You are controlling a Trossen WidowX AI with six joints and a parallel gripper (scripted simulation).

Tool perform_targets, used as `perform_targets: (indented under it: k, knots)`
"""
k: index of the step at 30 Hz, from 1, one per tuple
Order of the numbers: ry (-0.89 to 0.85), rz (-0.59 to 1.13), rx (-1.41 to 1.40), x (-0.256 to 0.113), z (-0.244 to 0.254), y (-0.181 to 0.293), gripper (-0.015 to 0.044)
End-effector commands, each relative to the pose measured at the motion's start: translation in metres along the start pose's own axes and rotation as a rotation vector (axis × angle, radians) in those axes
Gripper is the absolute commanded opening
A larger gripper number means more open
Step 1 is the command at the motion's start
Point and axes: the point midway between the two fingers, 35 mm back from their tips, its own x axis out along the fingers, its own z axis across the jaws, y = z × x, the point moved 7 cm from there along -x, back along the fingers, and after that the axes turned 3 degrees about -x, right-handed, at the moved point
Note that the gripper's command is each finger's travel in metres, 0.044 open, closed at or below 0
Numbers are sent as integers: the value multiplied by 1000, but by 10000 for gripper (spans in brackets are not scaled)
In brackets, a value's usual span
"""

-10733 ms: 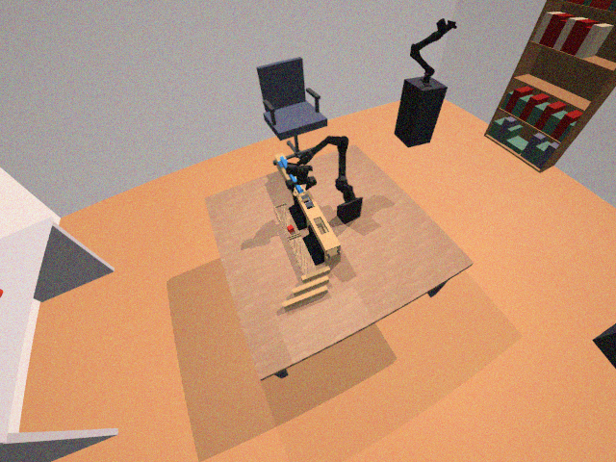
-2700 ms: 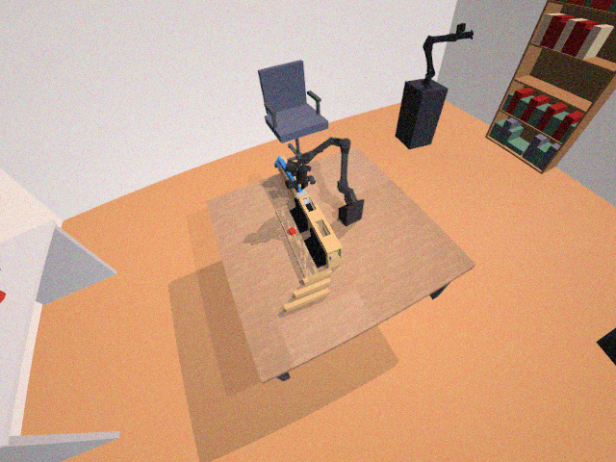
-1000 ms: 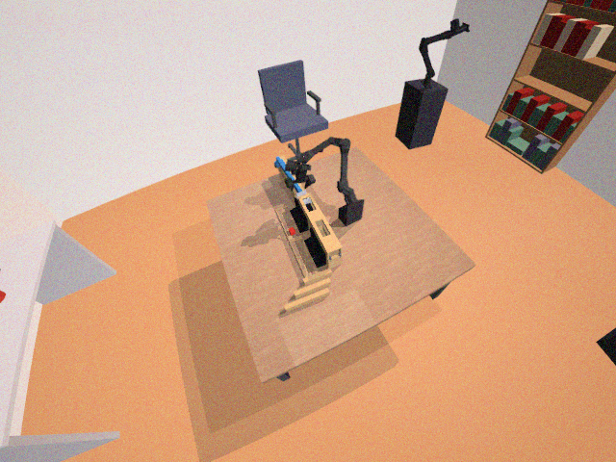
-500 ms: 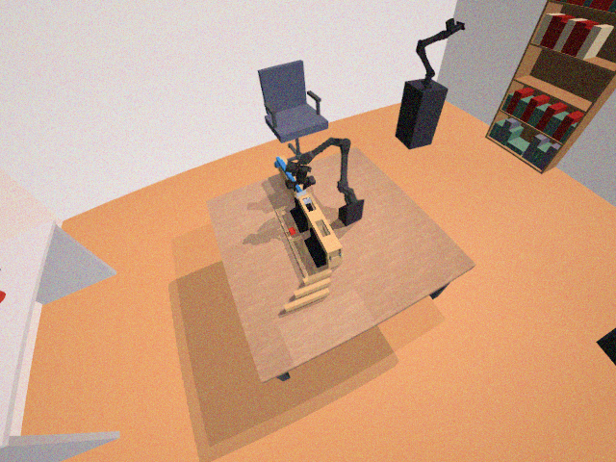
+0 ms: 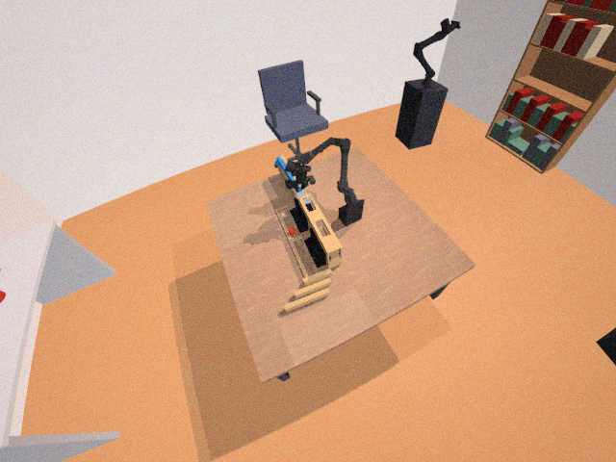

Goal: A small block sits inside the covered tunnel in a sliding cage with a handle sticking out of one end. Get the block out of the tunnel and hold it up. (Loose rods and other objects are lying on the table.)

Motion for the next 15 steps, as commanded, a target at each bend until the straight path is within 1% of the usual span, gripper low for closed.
perform_targets:
  k: [1,9,10,15]
  knots:
    - [6,-11,23,4,-1,-13,0]
    - [5,-12,21,10,-3,-37,0]
    - [-12,9,-15,4,-1,-23,26]
    - [-12,9,-15,4,-1,-23,157]
